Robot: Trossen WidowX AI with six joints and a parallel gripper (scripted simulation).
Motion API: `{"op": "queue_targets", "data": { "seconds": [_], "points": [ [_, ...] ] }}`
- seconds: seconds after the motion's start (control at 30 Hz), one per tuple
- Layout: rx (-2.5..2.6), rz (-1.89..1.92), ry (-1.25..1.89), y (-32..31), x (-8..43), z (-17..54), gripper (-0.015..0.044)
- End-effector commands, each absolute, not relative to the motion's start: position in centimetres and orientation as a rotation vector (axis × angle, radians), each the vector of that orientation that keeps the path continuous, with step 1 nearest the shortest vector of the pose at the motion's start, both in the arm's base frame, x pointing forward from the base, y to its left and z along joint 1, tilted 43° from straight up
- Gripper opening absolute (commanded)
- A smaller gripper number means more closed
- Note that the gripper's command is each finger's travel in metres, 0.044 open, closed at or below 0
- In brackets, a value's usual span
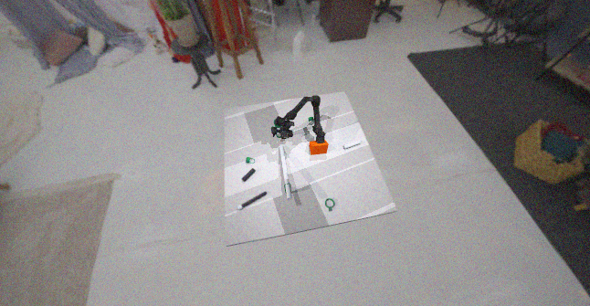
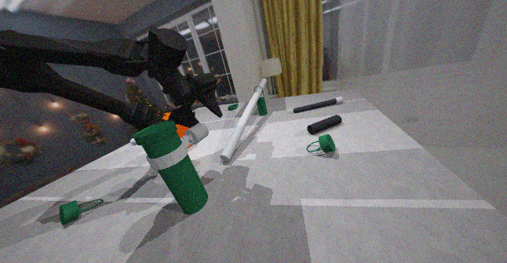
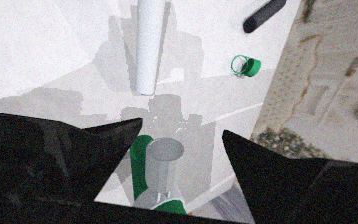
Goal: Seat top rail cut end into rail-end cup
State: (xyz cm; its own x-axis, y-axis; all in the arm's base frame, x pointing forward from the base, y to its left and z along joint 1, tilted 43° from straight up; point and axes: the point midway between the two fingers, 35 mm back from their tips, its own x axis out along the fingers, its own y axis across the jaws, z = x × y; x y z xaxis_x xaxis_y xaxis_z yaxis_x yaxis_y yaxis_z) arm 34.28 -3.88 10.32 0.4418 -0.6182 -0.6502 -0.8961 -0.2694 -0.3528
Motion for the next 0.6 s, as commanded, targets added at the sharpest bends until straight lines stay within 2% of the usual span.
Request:
{"op": "queue_targets", "data": {
  "seconds": [0.0, 0.13, 0.57],
  "points": [
    [-1.999, 0.500, 1.269, -2.6, 34.4, 10.5, 0.0440],
    [-1.959, 0.480, 1.261, -2.4, 34.4, 10.3, 0.0440],
    [-1.156, -0.048, 1.190, 6.9, 34.8, 9.6, 0.0440]
  ]
}}
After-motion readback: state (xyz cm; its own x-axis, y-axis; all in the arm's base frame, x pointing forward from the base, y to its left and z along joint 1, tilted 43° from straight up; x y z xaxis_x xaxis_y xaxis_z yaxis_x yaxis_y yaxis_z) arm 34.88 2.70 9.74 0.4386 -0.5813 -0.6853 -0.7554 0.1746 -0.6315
